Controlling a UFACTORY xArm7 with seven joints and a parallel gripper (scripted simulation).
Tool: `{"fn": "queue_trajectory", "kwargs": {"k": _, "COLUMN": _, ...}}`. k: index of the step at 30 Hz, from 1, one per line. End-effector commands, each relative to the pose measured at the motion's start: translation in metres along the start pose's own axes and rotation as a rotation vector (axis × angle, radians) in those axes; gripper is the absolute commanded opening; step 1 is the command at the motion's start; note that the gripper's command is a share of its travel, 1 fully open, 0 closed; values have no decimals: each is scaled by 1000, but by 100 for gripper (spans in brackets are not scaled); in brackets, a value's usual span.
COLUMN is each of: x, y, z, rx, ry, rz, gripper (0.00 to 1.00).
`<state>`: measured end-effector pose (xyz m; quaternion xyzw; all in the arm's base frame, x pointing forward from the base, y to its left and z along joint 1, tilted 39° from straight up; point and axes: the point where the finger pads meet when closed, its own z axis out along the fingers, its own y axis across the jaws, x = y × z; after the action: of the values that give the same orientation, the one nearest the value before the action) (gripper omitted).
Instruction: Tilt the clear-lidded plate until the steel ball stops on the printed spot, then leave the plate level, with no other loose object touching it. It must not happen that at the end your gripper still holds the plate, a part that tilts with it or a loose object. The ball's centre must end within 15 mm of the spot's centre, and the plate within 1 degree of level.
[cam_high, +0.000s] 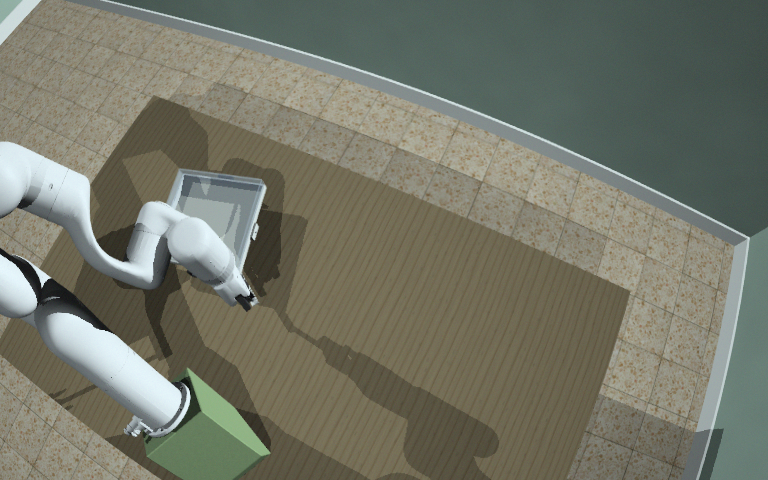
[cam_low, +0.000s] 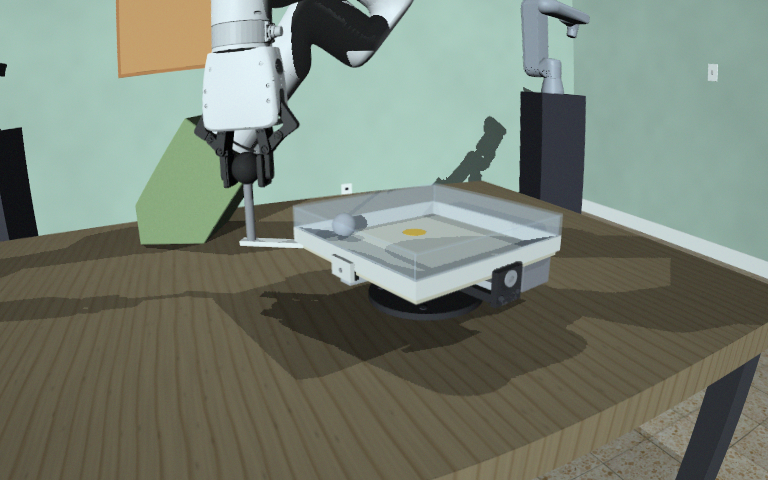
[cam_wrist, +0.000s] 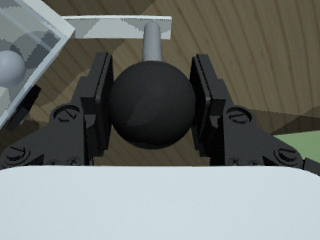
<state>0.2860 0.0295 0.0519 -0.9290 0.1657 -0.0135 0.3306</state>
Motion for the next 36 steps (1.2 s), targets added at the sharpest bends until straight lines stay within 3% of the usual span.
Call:
{"fn": "queue_trajectory", "kwargs": {"k": 1, "x": 2, "y": -1, "z": -3, "rx": 1, "ry": 7, "rz": 1, "gripper": 0}}
{"fn": "queue_trajectory", "kwargs": {"k": 36, "x": 2, "y": 0, "z": -2, "rx": 1, "ry": 7, "rz": 1, "gripper": 0}}
